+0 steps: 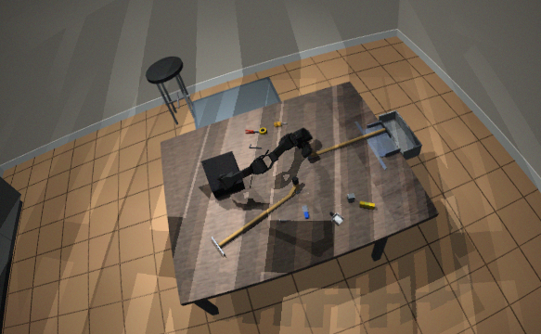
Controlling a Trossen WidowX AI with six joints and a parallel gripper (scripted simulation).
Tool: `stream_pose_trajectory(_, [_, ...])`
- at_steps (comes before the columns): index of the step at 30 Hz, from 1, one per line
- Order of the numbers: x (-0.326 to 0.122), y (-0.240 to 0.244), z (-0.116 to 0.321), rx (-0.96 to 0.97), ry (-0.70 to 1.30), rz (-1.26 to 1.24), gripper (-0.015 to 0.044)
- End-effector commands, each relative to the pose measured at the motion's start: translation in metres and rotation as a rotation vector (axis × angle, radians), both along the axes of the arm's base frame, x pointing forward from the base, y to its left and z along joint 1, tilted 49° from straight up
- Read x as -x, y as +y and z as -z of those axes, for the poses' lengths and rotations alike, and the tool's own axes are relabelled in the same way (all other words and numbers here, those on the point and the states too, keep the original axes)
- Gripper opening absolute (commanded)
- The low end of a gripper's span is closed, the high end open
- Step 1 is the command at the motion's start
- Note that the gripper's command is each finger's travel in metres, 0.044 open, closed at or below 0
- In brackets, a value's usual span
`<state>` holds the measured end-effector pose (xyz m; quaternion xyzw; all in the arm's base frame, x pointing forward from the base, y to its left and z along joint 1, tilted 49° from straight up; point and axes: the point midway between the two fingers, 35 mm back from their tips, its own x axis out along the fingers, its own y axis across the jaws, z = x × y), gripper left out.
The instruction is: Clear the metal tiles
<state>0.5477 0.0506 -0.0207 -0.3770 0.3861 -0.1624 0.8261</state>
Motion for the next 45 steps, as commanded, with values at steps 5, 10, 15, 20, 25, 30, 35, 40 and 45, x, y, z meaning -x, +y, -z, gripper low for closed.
stream_pose_trajectory(5, [-0.001,0.001,-0.001,0.000,-0.004,-0.004,0.0000])
stream_pose_trajectory(10, [0.002,0.001,-0.001,-0.001,-0.004,-0.004,0.0000])
stream_pose_trajectory(15, [0.007,0.003,-0.001,-0.001,-0.003,-0.004,0.0000])
stream_pose_trajectory(20, [0.012,0.004,0.000,-0.002,-0.003,-0.004,0.0000])
stream_pose_trajectory(25, [0.017,0.005,0.000,-0.002,-0.003,-0.005,0.0000])
stream_pose_trajectory(30, [0.022,0.006,0.000,-0.003,-0.002,-0.005,0.0000])
stream_pose_trajectory(35, [0.027,0.006,0.001,-0.003,-0.002,-0.005,0.0000])
stream_pose_trajectory(40, [0.033,0.007,0.001,-0.003,-0.002,-0.006,0.0000])
stream_pose_trajectory(45, [0.038,0.008,0.001,-0.004,-0.002,-0.006,0.0000])
